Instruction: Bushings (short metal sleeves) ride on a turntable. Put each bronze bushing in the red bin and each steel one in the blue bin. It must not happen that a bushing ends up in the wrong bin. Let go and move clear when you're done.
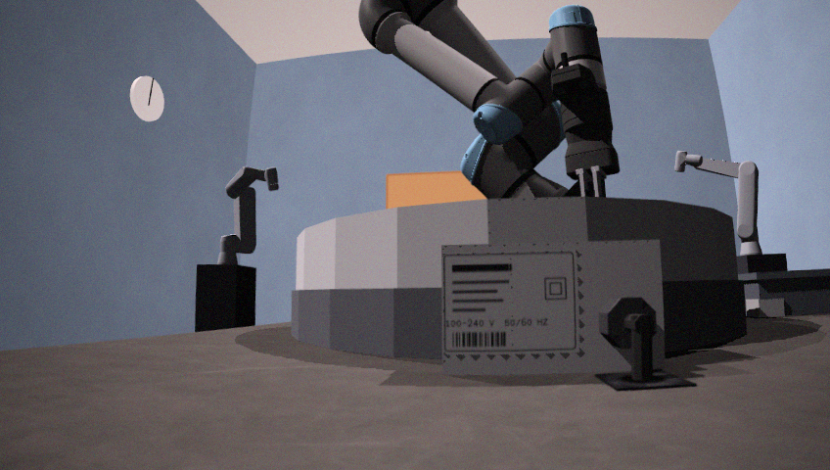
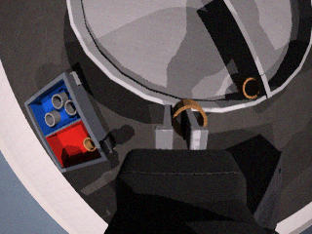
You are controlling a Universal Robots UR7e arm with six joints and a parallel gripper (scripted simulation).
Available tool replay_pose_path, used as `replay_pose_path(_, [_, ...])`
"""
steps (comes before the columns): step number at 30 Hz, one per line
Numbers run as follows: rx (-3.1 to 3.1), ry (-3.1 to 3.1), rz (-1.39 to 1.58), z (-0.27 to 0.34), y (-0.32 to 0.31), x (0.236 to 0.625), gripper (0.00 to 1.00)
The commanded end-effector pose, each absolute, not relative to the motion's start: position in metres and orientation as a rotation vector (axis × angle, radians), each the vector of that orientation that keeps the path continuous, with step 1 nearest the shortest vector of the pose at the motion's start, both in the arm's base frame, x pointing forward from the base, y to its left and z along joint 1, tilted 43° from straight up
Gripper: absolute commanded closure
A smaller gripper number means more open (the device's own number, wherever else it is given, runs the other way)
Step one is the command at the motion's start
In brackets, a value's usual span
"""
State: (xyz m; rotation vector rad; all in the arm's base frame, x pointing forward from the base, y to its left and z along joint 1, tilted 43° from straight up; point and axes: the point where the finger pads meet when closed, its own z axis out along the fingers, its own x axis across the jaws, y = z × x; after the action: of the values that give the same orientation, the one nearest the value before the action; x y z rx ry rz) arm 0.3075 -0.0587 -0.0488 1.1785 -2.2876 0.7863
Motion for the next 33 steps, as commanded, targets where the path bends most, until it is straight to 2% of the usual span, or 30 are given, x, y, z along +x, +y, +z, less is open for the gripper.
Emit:
replay_pose_path(1, [1.049,-2.352,0.829,-0.067,-0.039,0.312,1.00])
replay_pose_path(33, [0.272,-2.714,1.032,-0.185,0.086,0.328,1.00])
